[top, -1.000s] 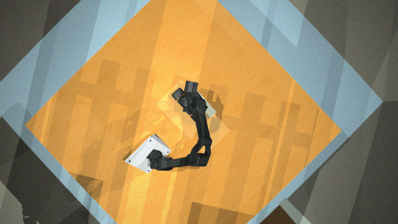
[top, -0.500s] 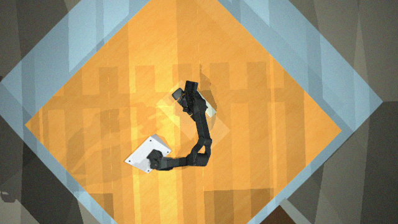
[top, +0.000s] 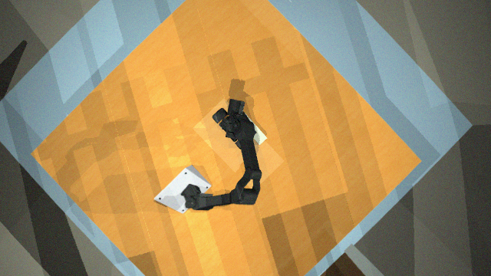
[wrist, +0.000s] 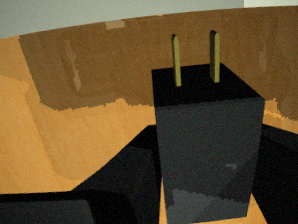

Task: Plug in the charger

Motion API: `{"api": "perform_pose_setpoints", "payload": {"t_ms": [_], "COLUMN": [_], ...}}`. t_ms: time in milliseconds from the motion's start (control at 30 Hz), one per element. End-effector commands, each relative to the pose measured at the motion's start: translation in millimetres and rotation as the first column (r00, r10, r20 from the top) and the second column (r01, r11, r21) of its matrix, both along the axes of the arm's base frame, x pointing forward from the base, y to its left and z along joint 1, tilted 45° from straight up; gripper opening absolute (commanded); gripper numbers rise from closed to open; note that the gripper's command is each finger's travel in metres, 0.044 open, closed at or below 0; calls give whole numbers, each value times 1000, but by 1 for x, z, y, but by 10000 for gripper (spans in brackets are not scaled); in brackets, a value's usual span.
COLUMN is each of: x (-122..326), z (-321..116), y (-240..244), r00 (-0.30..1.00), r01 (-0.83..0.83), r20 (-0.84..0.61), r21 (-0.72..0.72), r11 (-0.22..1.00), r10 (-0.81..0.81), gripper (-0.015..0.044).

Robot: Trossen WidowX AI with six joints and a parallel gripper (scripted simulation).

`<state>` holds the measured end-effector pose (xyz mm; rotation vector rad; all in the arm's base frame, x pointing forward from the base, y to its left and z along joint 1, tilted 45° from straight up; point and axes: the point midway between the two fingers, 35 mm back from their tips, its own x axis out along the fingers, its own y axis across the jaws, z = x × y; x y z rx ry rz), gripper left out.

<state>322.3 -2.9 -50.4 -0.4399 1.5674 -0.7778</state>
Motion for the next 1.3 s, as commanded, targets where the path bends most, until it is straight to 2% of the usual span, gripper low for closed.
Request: {"api": "perform_pose_setpoints", "payload": {"t_ms": [0,1267], "x": [3,7], "z": [1,2], "y": [0,-1], "r00": [1000,1000], "r01": [-8,-8], "r20": [2,2], "r21": [-3,-3], "r11": [1000,1000], "r10": [8,8], "gripper": [0,0]}}
